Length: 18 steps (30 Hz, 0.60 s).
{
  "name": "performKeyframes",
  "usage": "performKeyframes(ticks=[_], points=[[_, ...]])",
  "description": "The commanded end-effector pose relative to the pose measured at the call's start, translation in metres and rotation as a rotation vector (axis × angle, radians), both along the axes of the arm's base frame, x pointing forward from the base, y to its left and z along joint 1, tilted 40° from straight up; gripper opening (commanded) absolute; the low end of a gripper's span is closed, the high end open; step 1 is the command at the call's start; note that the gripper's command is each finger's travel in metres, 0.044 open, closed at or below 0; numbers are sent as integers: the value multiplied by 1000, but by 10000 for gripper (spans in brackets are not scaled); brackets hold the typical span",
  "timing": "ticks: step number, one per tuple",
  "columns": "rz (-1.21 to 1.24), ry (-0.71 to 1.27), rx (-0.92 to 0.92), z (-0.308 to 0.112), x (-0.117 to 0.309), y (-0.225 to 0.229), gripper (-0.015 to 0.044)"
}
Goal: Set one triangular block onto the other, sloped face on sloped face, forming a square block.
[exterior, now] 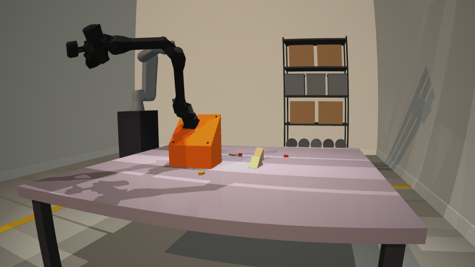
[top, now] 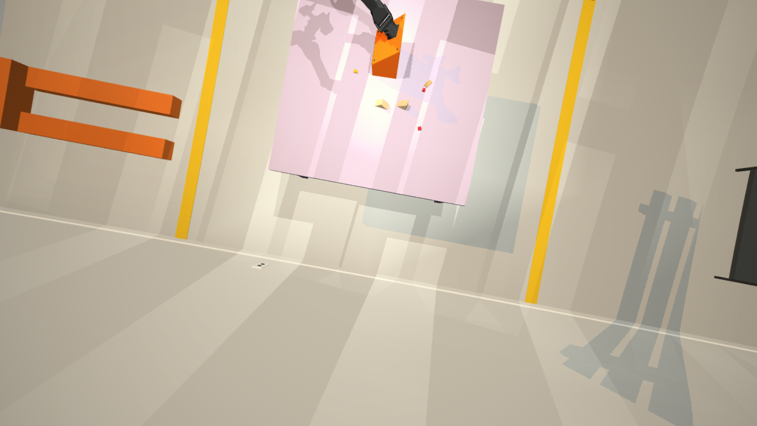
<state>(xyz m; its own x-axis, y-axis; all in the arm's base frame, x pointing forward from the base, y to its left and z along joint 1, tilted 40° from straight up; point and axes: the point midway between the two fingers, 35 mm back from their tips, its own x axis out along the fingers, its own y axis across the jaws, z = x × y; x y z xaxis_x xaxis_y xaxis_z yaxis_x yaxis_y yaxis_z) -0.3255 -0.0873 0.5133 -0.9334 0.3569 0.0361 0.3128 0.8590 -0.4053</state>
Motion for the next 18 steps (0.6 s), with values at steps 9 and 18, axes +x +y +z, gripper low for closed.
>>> performKeyframes(ticks=[9, 18], points=[[276, -18, -207, -34, 9, -86, 440], [612, -171, -599, -94, 61, -204, 440]])
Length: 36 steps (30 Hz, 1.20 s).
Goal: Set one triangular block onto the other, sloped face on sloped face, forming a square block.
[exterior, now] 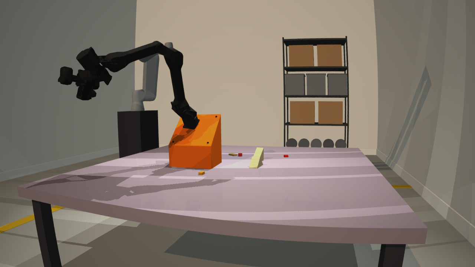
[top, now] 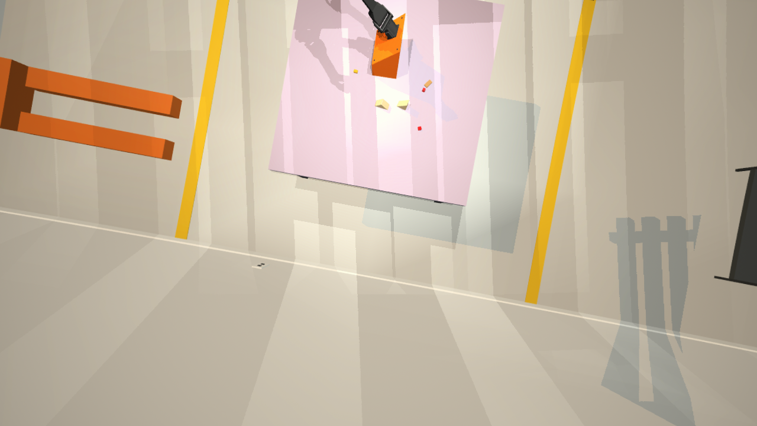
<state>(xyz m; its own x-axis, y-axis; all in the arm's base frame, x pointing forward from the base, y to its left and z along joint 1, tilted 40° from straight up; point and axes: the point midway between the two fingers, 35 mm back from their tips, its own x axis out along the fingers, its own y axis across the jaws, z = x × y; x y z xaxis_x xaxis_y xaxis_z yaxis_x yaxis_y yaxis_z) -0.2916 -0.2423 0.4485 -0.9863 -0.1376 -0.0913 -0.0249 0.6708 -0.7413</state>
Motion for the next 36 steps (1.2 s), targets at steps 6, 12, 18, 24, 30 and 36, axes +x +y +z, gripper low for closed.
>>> performKeyframes(ticks=[6, 12, 18, 24, 30, 36], points=[[316, -264, -310, -65, 78, -105, 440], [461, -484, -444, -104, 147, -150, 440], [564, -573, -383, -133, 201, -168, 440], [607, -752, -439, -163, 252, -180, 440], [624, -1054, -465, -212, 343, -178, 440], [553, -1335, -432, -260, 427, -151, 440]])
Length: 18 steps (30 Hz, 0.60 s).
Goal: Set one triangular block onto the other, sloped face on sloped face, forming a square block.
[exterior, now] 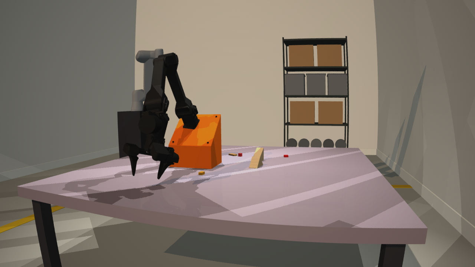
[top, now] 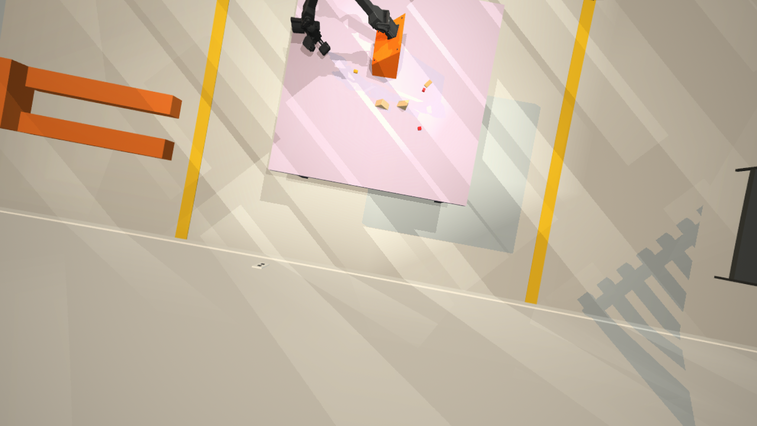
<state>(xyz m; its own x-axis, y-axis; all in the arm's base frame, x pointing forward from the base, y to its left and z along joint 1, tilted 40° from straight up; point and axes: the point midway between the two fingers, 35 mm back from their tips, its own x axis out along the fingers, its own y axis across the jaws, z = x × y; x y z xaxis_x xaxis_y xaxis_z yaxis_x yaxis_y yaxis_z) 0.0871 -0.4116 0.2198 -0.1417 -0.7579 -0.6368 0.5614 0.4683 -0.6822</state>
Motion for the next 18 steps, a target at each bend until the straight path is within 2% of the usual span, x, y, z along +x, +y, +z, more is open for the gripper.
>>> performKeyframes(ticks=[1, 9, 18], points=[[22, -181, 107, -39, 61, 25, 440], [-68, -447, 316, -93, 139, 84, 440], [-258, -610, 565, -143, 195, 166, 440]])
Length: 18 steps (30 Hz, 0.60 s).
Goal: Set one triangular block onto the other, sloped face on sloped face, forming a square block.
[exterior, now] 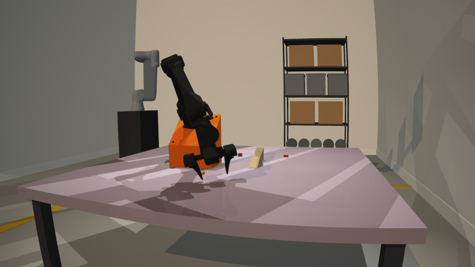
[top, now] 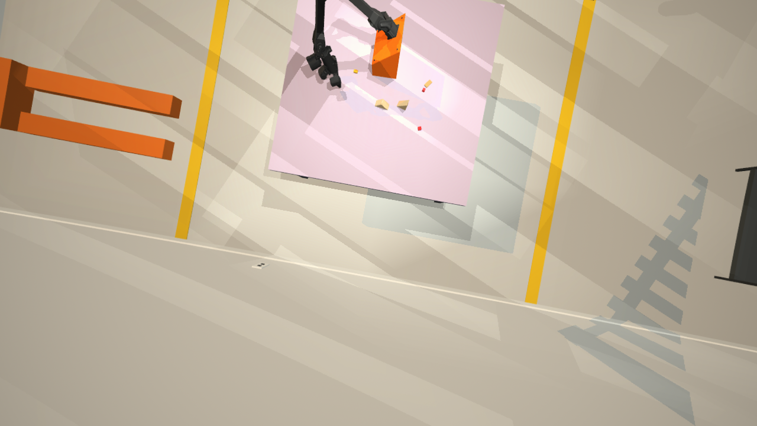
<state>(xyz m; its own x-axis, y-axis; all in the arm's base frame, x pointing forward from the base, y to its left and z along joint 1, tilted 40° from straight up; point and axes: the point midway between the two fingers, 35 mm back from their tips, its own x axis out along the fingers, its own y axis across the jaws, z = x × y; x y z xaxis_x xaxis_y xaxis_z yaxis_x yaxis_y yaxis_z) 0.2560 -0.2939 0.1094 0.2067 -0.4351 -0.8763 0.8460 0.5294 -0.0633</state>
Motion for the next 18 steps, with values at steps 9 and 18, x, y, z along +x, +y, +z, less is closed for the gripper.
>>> performKeyframes(ticks=[9, 18], points=[[-295, -67, 452, -74, 51, 142, 440], [-485, 0, 612, -100, 51, 210, 440]])
